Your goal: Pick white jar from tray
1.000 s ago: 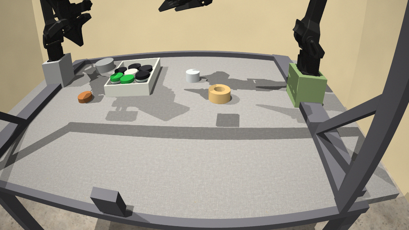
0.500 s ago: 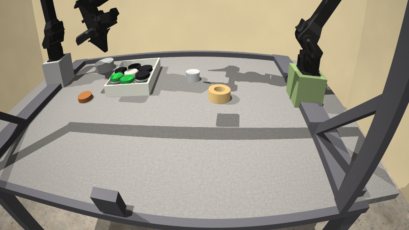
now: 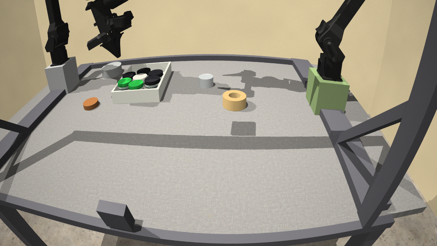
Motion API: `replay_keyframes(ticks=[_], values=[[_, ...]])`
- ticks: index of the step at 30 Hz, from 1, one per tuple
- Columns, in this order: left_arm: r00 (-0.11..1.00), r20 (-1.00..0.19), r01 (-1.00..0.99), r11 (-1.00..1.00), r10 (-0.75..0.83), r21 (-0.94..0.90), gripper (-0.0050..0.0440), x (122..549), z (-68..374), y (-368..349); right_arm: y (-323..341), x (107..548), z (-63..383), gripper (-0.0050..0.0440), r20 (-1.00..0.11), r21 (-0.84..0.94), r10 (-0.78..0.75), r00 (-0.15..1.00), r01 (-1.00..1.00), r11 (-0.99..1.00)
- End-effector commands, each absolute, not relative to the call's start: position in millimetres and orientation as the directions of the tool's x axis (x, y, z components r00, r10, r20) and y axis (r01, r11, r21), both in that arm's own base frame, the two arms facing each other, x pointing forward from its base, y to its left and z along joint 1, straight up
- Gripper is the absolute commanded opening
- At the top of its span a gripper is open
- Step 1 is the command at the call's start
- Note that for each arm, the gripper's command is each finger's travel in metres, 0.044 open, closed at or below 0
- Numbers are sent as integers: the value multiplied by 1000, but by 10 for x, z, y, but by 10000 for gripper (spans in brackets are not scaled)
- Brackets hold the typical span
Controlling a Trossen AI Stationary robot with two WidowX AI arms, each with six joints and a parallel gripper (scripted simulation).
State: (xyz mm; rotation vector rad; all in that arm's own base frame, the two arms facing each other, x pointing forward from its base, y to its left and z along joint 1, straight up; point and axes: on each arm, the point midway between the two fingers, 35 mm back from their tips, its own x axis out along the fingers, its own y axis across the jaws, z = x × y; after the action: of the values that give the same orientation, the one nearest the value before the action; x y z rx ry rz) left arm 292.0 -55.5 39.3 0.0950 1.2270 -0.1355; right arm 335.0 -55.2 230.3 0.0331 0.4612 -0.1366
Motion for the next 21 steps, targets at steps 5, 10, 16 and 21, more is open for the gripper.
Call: replay_keyframes(ticks=[5, 10, 16, 21], values=[[351, -935, 149, 989, -57, -5, -50, 3044, 487, -570, -543, 3306, 2368, 440, -428, -3, -120, 896, 132, 991], [335, -941, 138, 990, -54, -8, -50, 3129, 504, -576, -544, 3219, 2373, 440, -428, -3, -122, 895, 134, 991], [262, -964, 95, 995, -40, -16, -50, 3504, 537, -597, -526, 2744, 2348, 440, -431, -3, -131, 893, 144, 990], [194, -981, 53, 998, -28, -18, -50, 3831, 506, -602, -487, 2360, 2248, 440, -433, -3, -139, 890, 153, 988]])
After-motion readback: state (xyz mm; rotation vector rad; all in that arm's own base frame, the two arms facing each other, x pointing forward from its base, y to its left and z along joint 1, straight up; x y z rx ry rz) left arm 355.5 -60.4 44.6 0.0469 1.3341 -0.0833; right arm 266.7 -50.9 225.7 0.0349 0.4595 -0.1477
